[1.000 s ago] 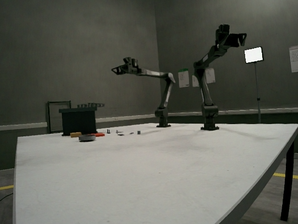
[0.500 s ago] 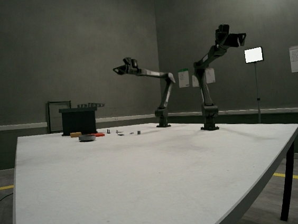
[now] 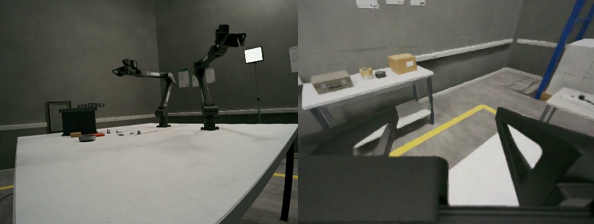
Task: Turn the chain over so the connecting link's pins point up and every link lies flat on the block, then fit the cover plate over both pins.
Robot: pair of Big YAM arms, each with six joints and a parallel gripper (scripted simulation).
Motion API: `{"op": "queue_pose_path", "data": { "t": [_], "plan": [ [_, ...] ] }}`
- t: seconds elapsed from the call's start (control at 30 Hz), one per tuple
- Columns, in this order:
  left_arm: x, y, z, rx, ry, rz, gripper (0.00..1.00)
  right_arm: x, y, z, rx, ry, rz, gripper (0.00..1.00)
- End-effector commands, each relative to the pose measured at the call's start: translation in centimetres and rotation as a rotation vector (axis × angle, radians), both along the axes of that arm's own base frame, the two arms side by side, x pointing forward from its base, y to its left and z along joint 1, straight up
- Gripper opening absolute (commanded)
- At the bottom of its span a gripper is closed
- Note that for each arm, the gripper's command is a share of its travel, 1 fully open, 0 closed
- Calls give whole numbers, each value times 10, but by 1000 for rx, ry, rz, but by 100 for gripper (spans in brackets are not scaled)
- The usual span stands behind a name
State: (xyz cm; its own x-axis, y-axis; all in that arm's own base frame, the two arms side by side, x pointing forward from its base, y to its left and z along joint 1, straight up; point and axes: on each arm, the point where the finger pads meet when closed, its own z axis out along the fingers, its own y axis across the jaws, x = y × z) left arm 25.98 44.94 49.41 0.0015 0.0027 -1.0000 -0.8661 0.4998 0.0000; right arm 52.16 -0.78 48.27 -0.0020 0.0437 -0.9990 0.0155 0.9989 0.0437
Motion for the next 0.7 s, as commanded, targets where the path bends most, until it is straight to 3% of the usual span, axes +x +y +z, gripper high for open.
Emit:
{"op": "queue_pose_path", "data": {
  "t": [0.0,0.07,0.13,0.17,0.3,0.67],
  "plan": [
    [5,-1,42,61,-38,-7,100,10,-20,-6,108,-24,-40,53],
    [5,-1,42,61,-38,-7,100,10,-26,-8,170,-41,-51,53],
    [5,-1,42,61,-38,-7,100,10,-26,-8,170,-41,-51,53],
    [5,-1,42,61,-38,-7,100,8,-26,4,194,-70,-48,53],
    [5,-1,42,61,-38,-8,100,13,-46,-26,284,-57,-89,53],
    [5,-1,42,61,-38,-8,100,15,-88,-69,516,-90,-163,53]
  ]
}}
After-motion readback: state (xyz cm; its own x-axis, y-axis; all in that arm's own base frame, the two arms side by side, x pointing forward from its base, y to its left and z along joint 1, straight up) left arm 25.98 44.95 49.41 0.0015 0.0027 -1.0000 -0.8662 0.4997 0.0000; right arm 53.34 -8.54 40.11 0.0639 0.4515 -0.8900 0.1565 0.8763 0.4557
